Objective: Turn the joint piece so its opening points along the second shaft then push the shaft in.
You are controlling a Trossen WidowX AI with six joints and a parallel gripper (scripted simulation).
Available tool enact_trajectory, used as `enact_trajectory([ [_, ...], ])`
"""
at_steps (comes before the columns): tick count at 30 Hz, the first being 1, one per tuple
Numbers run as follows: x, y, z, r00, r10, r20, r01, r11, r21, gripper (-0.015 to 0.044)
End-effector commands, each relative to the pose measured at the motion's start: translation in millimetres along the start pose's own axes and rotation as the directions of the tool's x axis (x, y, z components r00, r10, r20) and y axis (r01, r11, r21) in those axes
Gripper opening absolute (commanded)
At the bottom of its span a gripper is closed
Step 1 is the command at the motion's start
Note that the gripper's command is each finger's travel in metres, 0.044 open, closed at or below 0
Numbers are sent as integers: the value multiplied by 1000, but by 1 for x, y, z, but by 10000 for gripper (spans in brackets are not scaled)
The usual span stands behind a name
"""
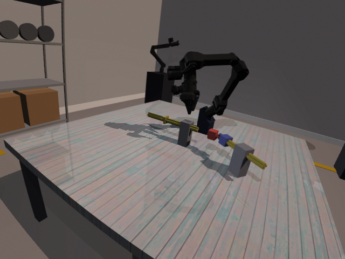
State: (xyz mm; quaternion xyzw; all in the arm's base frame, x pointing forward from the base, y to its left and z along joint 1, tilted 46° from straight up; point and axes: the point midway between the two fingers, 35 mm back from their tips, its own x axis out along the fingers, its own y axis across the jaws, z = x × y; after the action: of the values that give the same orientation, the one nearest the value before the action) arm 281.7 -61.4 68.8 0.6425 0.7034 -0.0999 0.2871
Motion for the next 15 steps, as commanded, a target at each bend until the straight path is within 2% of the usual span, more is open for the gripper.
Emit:
enact_trajectory([
  [1, 9, 0, -14, 1000, 4, -28, -1, 992, 122, 440],
  [5, 16, 0, -25, 999, 7, -48, 4, 972, 234, 440],
  [15, 17, 0, -25, 999, 7, -48, 4, 972, 234, 440],
])
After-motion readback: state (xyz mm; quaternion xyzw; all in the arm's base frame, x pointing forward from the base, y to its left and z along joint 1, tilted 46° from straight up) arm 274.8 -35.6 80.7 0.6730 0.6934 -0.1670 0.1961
